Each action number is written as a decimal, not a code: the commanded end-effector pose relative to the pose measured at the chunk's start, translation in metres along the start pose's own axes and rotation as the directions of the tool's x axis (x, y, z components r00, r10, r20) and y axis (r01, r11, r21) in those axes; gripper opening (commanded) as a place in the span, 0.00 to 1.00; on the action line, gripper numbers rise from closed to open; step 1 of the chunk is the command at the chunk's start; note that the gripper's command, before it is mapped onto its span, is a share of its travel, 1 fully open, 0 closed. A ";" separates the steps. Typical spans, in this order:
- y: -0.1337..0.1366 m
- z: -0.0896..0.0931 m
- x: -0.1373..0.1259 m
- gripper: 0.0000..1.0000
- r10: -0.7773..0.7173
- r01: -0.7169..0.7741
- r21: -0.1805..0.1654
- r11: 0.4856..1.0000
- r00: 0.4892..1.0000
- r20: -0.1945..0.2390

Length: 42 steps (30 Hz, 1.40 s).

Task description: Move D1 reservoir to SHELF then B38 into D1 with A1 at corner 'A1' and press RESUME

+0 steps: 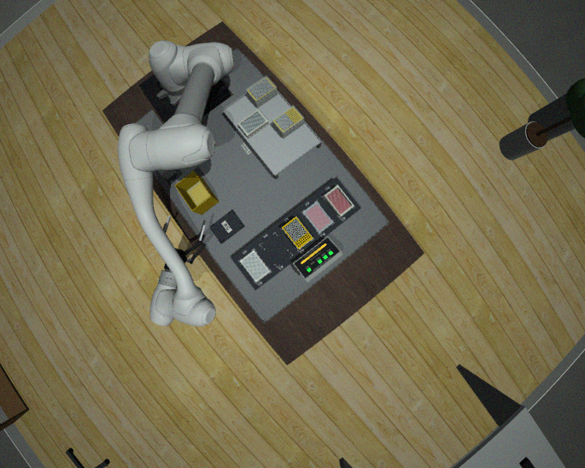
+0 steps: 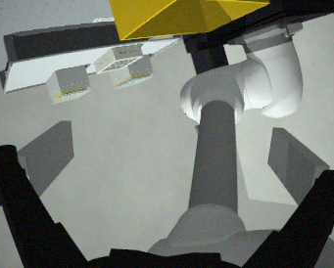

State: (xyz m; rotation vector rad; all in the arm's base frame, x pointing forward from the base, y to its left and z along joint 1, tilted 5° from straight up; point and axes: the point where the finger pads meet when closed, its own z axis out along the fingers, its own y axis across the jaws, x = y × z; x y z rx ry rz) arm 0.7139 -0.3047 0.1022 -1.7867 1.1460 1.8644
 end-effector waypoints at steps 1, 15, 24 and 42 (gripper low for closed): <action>0.000 0.000 0.000 1.00 0.000 0.000 0.000 1.000 1.000 0.000; 0.000 0.000 0.000 1.00 0.000 0.000 0.000 1.000 1.000 0.000; -0.028 0.015 -0.016 0.77 -0.079 0.076 -0.037 0.996 0.991 -0.110; -0.091 0.050 -0.051 0.77 -0.266 0.227 -0.149 0.962 0.902 -0.342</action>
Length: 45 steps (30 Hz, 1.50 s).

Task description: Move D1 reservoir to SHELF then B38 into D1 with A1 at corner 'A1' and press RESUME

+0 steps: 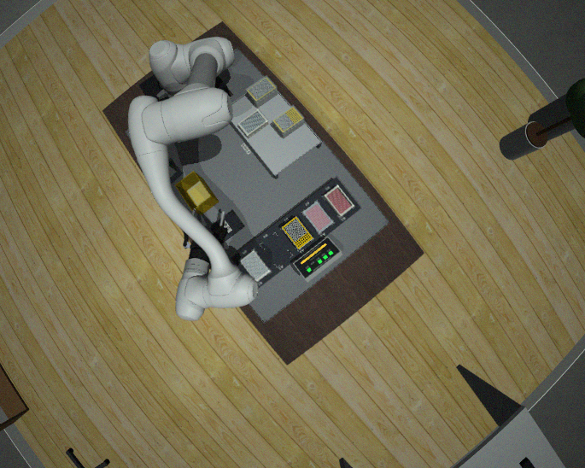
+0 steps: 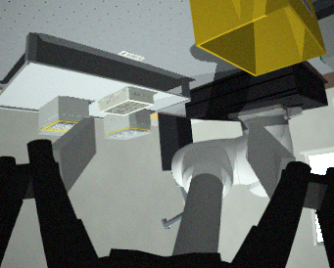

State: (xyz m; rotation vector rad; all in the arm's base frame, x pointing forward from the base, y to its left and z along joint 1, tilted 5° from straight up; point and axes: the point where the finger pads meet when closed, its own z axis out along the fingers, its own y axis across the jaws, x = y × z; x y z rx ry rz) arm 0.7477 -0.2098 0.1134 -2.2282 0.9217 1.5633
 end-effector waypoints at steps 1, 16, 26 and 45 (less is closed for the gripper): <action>-0.017 0.004 -0.007 0.77 -0.043 0.042 -0.019 0.999 0.997 -0.060; -0.076 0.018 -0.030 0.77 -0.193 0.173 -0.101 0.980 0.947 -0.256; -0.112 0.027 -0.044 0.77 -0.286 0.242 -0.163 0.956 0.886 -0.365; -0.190 0.046 -0.073 0.77 -0.472 0.351 -0.318 0.881 0.688 -0.550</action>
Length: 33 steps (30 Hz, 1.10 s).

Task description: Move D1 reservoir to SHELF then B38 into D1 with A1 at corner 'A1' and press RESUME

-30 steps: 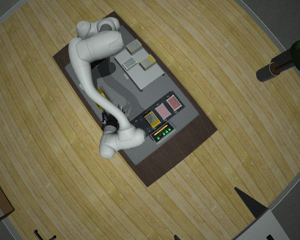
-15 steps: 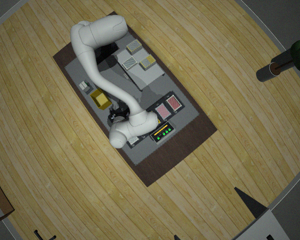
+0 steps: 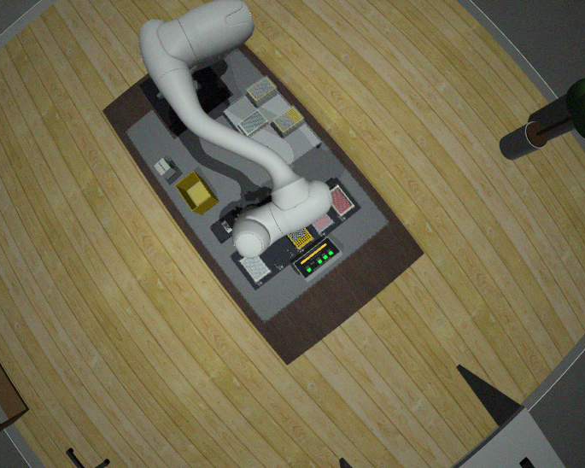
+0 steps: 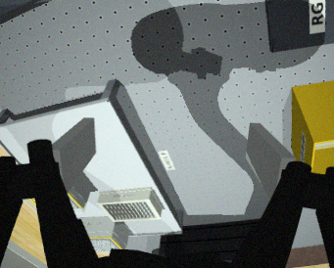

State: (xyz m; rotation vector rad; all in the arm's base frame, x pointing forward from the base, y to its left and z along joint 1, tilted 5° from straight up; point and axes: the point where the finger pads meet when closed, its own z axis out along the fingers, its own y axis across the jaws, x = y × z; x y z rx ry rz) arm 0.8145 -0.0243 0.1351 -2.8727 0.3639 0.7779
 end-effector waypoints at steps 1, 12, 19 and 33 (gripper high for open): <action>-0.015 -0.001 0.000 0.77 -0.034 0.033 -0.015 0.999 0.998 -0.047; -0.069 -0.005 0.002 0.77 -0.161 0.147 -0.081 0.986 0.963 -0.215; -0.069 -0.005 0.002 0.77 -0.219 0.193 -0.117 0.974 0.933 -0.287; -0.069 -0.004 0.003 0.77 -0.359 0.300 -0.205 0.932 0.846 -0.395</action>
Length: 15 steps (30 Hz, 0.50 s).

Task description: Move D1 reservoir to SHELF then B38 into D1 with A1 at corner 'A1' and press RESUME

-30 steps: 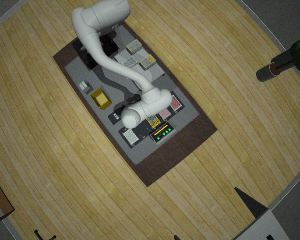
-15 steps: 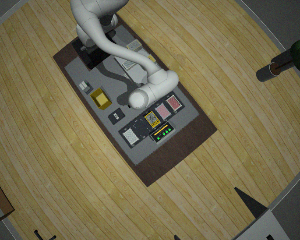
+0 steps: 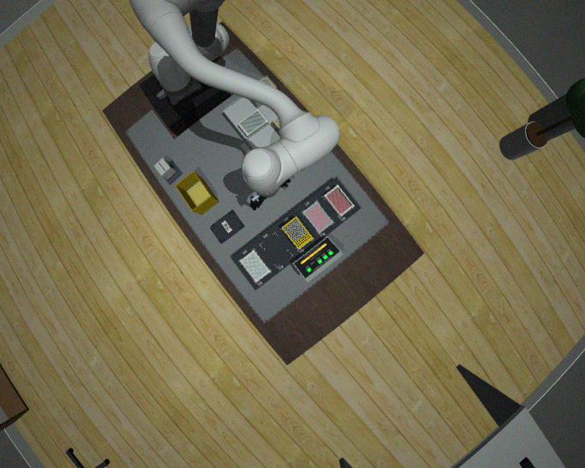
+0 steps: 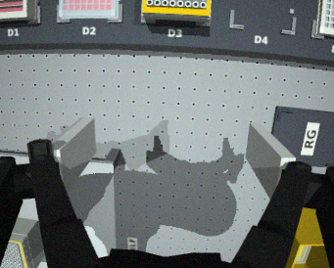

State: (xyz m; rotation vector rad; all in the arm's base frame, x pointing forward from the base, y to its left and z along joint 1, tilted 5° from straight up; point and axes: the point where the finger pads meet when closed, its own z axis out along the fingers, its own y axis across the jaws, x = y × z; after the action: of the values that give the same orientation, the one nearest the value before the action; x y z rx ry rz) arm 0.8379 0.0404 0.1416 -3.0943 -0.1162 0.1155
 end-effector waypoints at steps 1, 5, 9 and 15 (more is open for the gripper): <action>0.000 -0.001 -0.001 0.77 -0.046 0.046 -0.001 0.999 0.999 -0.003; 0.000 -0.001 -0.001 0.77 -0.125 0.125 -0.001 0.992 0.992 -0.003; 0.000 -0.001 -0.001 0.77 -0.204 0.204 -0.001 0.979 0.979 -0.003; 0.000 -0.001 -0.001 0.77 -0.301 0.301 -0.002 0.954 0.954 -0.003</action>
State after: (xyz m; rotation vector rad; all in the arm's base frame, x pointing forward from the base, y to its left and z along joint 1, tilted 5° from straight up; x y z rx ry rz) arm 0.8371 0.0405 0.1422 -3.0442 -0.5224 0.1005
